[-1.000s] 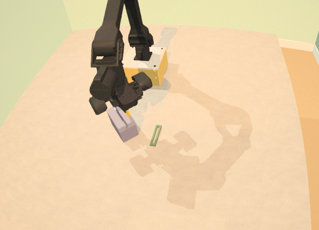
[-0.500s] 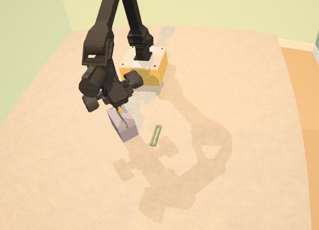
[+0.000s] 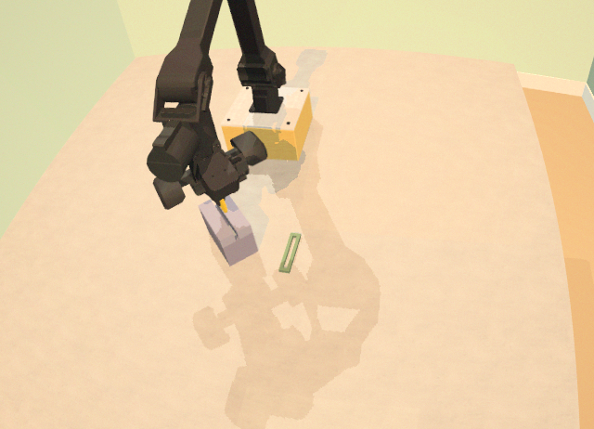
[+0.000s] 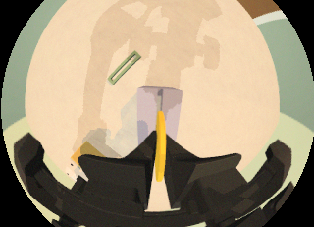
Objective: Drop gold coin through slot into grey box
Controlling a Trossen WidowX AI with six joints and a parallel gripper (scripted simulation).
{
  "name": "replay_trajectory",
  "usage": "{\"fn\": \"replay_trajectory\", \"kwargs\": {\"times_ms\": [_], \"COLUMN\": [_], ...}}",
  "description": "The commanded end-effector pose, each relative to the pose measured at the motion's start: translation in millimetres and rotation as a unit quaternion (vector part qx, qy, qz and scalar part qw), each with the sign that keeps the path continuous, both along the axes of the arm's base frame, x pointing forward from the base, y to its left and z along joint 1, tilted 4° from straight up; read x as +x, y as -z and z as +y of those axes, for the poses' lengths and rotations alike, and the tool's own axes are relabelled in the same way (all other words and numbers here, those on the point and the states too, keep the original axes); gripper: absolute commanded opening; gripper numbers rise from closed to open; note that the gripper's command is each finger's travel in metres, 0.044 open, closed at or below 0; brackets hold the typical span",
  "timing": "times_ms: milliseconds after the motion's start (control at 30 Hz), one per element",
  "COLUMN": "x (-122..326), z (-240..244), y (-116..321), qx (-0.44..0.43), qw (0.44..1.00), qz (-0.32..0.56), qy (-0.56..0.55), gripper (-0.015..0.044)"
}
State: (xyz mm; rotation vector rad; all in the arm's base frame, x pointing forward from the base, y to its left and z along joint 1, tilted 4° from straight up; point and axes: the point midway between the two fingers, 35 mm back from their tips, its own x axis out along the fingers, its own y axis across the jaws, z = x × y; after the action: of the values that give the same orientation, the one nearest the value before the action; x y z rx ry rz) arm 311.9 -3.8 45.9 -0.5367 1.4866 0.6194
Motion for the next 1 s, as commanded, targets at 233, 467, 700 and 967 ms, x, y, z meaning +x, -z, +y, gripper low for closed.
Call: {"fn": "replay_trajectory", "kwargs": {"times_ms": [233, 467, 700, 967], "x": [-0.9, -1.5, -1.2, -1.5], "z": [-4.9, -3.9, -3.4, -3.1], "y": [-2.9, -0.9, 2.5, 5.9], "qx": [0.000, 0.000, 0.000, 0.000], "qw": [1.000, 1.000, 1.000, 1.000], "qz": [0.001, 0.003, 0.003, 0.003], "qy": [-0.005, -0.003, -0.002, -0.001], "gripper": [0.0005, 0.0000, 0.0000, 0.0000]}}
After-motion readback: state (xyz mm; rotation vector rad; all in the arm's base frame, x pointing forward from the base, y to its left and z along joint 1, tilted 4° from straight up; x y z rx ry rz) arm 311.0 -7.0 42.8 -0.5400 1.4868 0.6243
